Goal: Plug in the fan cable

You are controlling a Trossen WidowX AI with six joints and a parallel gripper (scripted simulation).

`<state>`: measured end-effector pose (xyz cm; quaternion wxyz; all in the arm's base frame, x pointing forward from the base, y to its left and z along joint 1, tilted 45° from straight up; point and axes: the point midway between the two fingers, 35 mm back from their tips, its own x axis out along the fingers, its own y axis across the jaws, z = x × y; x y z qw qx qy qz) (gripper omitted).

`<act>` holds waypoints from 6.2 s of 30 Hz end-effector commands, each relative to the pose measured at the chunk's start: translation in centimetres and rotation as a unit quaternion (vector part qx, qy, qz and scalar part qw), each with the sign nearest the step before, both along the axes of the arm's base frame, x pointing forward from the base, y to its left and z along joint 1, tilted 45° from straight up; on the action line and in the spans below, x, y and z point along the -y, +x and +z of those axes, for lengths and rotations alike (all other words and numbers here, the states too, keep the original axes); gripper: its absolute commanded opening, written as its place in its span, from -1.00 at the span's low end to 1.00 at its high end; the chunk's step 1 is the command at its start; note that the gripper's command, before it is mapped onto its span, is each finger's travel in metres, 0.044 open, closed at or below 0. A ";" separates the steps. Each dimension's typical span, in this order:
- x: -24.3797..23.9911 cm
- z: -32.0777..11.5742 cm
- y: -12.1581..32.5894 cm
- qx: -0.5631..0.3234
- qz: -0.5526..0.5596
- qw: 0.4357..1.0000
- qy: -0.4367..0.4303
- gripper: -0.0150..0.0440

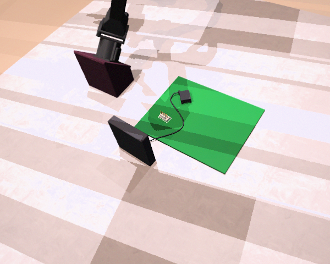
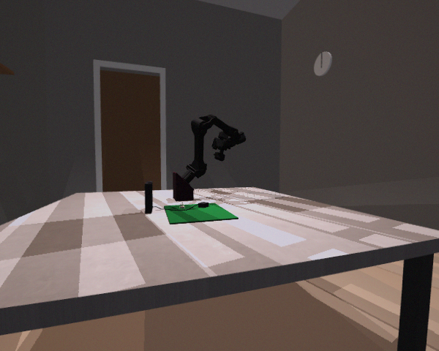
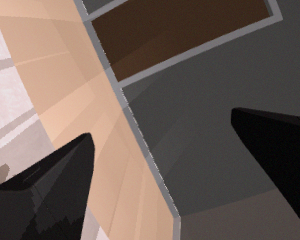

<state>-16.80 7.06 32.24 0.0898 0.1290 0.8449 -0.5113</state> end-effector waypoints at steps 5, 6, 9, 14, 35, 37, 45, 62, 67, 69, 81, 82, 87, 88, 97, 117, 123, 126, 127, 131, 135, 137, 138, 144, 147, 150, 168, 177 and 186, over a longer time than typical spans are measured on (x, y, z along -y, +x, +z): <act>-0.2 -0.1 0.0 0.001 -0.005 1.000 -0.001 0.91; -0.9 -0.2 0.1 0.004 -0.018 1.000 -0.006 0.82; -4.6 -1.3 1.2 0.017 -0.096 0.995 -0.032 0.56; -10.5 -3.5 4.7 0.034 -0.232 0.969 -0.083 0.22; -16.4 -12.9 27.1 0.020 -0.632 0.726 -0.268 0.22; -15.4 -14.1 29.8 0.006 -0.665 0.688 -0.291 0.22; -8.5 -19.1 38.3 -0.069 -0.768 0.518 -0.369 0.22; 8.5 -27.3 42.1 -0.253 -0.834 0.206 -0.445 0.22; 7.1 -28.8 42.4 -0.253 -0.834 0.206 -0.445 0.22; 6.3 -29.6 42.5 -0.254 -0.834 0.206 -0.444 0.22; 5.4 -30.6 42.8 -0.254 -0.834 0.206 -0.445 0.22; 5.3 -30.7 42.8 -0.254 -0.834 0.206 -0.445 0.22; 4.7 -31.3 42.9 -0.254 -0.834 0.206 -0.445 0.22; 4.6 -31.4 42.9 -0.254 -0.834 0.206 -0.445 0.22; 3.6 -32.3 43.1 -0.255 -0.834 0.206 -0.444 0.22; 3.5 -32.1 43.2 -0.254 -0.835 0.210 -0.441 -0.45; 4.8 -31.1 43.1 -0.252 -0.835 0.208 -0.443 -0.49; 5.5 -30.4 43.0 -0.252 -0.835 0.208 -0.444 -0.49; 5.8 -30.2 43.0 -0.252 -0.835 0.207 -0.444 -0.49; 6.7 -29.3 42.8 -0.252 -0.834 0.207 -0.444 -0.49; 7.6 -28.4 42.5 -0.252 -0.834 0.206 -0.445 -0.49; 8.0 -27.9 42.3 -0.253 -0.834 0.206 -0.445 -0.49; 8.2 -27.7 42.2 -0.253 -0.834 0.206 -0.445 -0.49; 8.6 -27.4 42.2 -0.272 -0.829 0.189 -0.450 -0.49; 8.8 -27.4 42.4 -0.308 -0.819 0.155 -0.459 -0.49; 8.9 -27.5 42.5 -0.344 -0.805 0.121 -0.467 -0.49; 9.9 -28.0 43.5 -0.529 -0.683 -0.092 -0.495 -0.49; 10.4 -28.3 44.0 -0.601 -0.596 -0.199 -0.494 -0.49; 11.0 -28.7 44.5 -0.657 -0.495 -0.302 -0.483 -0.49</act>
